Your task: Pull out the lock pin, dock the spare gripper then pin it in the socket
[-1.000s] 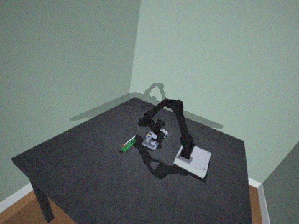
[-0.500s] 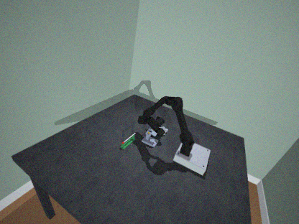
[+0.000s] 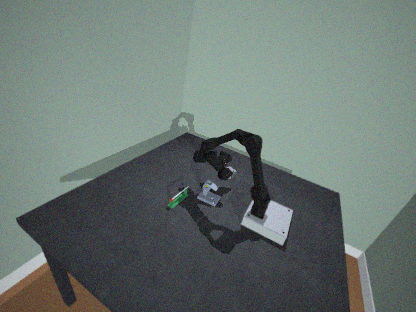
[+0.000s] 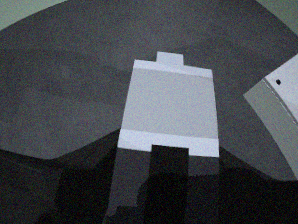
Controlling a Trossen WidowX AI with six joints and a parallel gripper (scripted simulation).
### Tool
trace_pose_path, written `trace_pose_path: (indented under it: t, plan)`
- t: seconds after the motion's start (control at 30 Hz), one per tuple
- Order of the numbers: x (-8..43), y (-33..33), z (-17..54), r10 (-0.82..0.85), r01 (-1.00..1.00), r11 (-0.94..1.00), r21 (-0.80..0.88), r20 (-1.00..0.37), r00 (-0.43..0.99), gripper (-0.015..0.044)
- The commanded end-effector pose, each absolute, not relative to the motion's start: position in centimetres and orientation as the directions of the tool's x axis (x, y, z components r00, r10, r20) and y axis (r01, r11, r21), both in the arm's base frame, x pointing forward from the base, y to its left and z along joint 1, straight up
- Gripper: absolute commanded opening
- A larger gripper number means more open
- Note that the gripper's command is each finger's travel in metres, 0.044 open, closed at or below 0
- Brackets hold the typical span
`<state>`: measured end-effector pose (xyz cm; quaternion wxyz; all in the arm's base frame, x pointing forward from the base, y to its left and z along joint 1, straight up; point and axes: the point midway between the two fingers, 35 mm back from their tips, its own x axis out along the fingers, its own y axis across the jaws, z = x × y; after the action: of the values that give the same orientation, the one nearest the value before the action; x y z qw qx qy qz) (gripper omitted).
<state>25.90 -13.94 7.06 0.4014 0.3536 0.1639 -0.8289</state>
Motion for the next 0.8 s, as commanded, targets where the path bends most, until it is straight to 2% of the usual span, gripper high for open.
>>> trace_pose_path:
  t: [0.0, 0.5, 0.77]
  plan:
    - [25.8, -14.0, 9.6, -0.556, 0.783, -0.621, 0.028, -0.720, -0.416, 0.0000]
    - [25.5, -13.9, 10.5, -0.549, 0.780, -0.626, 0.023, -0.722, -0.420, 0.0000]
    - [25.2, -13.1, 10.8, -0.520, 0.732, -0.671, 0.120, -0.779, -0.349, 0.0000]
